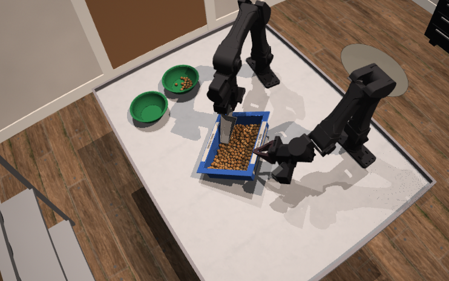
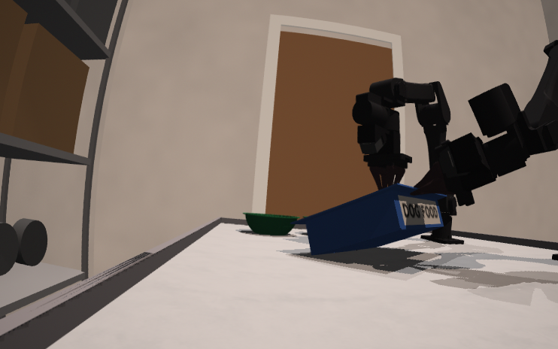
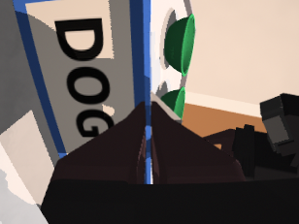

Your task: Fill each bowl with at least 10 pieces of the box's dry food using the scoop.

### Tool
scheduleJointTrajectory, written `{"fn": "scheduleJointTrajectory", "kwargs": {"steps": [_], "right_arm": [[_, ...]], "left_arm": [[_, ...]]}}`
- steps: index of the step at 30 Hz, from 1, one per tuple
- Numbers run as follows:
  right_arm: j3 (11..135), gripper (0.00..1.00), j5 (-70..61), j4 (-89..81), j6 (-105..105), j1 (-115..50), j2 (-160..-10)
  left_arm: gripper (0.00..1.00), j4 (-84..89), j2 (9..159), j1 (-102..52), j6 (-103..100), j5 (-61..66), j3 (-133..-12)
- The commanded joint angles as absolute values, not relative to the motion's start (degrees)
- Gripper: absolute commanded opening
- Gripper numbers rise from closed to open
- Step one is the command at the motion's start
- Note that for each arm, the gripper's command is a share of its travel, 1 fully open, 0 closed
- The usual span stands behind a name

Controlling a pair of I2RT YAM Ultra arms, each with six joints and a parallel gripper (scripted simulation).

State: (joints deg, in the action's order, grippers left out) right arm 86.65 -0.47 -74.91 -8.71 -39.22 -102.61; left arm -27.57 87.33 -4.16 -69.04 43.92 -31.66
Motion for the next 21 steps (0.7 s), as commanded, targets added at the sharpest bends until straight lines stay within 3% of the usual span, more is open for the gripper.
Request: {"fn": "scheduleJointTrajectory", "kwargs": {"steps": [1, 19, 21], "right_arm": [[89.50, 0.00, -0.04, -75.04, -8.25, -39.94, -103.15], [86.13, 0.00, -0.18, -73.75, -8.65, -39.32, -103.51], [90.49, 0.00, -0.59, -73.52, -8.44, -39.90, -103.42]], "left_arm": [[0.00, -30.23, 84.97, -4.30, -67.28, 45.53, -34.19], [0.00, -30.23, 84.97, -4.30, -67.28, 45.53, -34.19], [0.00, -30.23, 84.97, -4.30, -67.28, 45.53, -34.19]]}}
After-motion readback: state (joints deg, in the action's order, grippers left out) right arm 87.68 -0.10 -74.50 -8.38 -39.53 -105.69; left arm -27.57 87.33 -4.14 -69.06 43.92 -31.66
